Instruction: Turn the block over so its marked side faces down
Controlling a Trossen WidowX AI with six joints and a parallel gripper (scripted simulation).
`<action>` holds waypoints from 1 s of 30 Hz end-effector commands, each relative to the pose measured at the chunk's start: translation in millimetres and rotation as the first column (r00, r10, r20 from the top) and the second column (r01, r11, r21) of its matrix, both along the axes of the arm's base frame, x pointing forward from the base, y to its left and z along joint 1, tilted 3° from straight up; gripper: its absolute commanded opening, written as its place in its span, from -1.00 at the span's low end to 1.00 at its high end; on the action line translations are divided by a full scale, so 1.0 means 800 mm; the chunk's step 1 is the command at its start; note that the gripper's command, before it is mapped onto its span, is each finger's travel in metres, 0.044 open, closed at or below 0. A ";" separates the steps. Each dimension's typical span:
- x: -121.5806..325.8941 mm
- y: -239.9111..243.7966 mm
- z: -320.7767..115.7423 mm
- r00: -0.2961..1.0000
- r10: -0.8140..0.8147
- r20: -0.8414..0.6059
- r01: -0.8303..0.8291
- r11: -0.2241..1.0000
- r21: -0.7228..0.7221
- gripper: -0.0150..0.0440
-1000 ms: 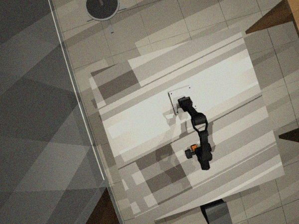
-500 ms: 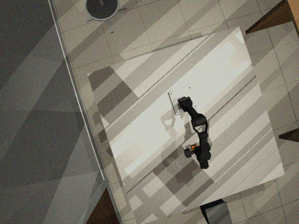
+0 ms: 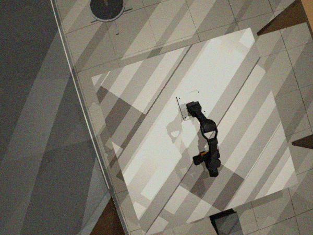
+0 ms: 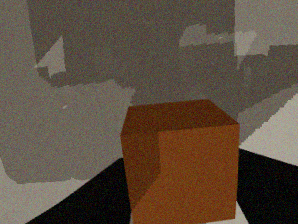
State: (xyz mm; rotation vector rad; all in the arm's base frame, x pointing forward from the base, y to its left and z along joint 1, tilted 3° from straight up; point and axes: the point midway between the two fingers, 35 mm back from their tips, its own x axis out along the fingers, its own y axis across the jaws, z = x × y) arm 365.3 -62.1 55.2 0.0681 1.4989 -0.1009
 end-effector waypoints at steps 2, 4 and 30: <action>0.000 -0.001 -0.001 1.000 0.000 0.000 0.000 1.000 -0.004 -0.07; 0.000 -0.001 -0.001 1.000 0.000 0.000 0.000 1.000 -0.004 -0.12; 0.000 0.000 0.031 0.994 0.001 0.114 0.001 1.000 -0.015 -0.49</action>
